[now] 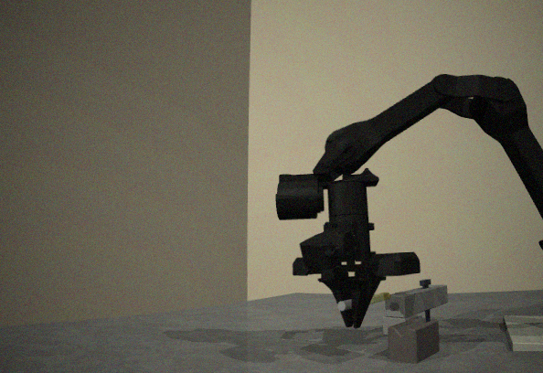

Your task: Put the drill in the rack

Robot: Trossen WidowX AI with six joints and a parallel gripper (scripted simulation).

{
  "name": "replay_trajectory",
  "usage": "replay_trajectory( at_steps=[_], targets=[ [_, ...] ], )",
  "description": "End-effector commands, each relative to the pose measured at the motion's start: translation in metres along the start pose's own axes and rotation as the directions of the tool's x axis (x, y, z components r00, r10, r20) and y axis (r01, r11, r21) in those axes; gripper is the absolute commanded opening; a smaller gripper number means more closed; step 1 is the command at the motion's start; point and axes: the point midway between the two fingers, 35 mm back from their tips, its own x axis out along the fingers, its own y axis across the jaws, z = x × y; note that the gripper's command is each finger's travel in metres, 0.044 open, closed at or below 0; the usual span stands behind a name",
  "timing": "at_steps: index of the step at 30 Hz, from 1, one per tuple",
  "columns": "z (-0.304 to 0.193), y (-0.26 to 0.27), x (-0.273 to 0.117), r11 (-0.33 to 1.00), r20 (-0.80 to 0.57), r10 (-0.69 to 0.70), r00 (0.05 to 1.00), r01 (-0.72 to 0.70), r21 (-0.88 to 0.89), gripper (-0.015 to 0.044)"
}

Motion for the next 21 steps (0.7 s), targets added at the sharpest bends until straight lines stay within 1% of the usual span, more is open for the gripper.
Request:
replay_trajectory(
  at_steps=[1, 21],
  targets=[
    [0.0003, 0.0000, -0.0033, 1.000, 0.004, -0.002, 1.000, 0.002, -0.005, 0.0000],
    [0.0003, 0.0001, -0.0088, 1.000, 0.004, -0.002, 1.000, 0.002, -0.005, 0.0000]
  ],
)
